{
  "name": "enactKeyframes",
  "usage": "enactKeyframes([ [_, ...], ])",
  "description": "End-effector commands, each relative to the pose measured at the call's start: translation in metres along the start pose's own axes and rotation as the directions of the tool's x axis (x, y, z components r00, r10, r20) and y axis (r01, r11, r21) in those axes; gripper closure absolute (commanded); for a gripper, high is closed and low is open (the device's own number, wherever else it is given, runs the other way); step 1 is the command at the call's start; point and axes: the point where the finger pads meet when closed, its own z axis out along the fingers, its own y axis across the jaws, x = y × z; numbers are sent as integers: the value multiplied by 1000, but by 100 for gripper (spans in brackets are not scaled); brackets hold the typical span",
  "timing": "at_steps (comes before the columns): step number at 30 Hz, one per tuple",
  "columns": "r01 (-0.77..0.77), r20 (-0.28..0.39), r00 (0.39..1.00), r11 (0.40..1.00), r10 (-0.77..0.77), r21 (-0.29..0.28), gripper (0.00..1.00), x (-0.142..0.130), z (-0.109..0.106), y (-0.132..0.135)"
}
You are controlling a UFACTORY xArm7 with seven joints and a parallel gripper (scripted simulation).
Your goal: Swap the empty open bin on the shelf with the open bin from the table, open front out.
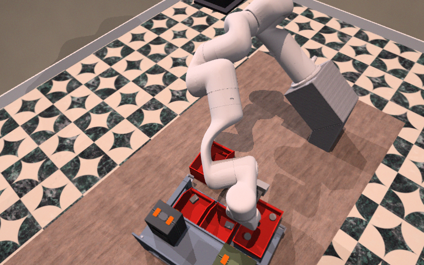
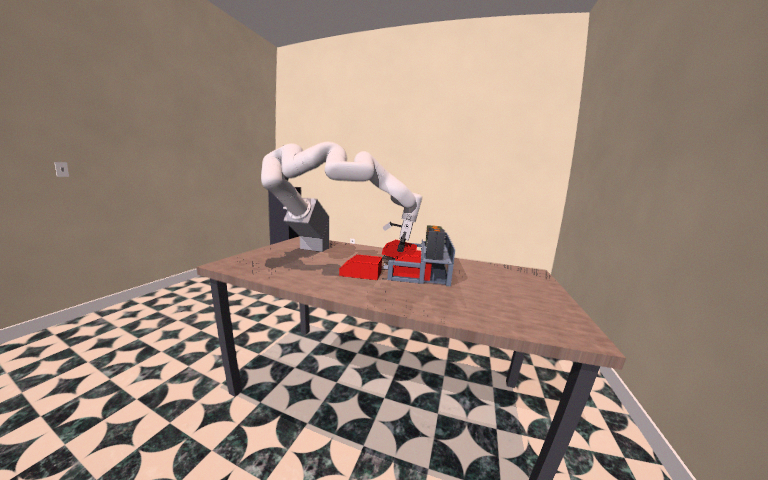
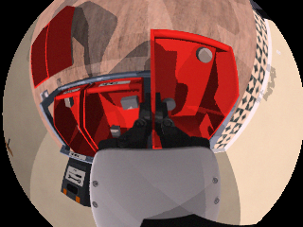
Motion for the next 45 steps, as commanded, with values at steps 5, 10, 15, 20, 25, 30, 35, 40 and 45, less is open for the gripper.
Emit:
enactKeyframes([
  [5, 0, 5, 1000, 1000, 0, -3, 100, -1, -3, 1],
  [10, 0, 5, 1000, 1000, 0, -3, 100, -2, -3, 1],
  [15, 0, 7, 1000, 1000, 0, -3, 100, -2, -3, 1],
  [20, 0, 10, 1000, 1000, 0, -3, 100, -4, -3, 1],
  [25, 0, 12, 1000, 1000, 0, -3, 100, -5, -3, 1],
  [30, 0, 17, 1000, 1000, 0, -3, 100, -8, -3, 1],
  [35, 0, 23, 1000, 1000, 0, -3, 100, -11, -4, 1],
  [40, 0, 27, 1000, 1000, 0, -3, 100, -14, -4, 1],
  [45, 0, 31, 1000, 1000, 0, -3, 100, -16, -4, 1],
])
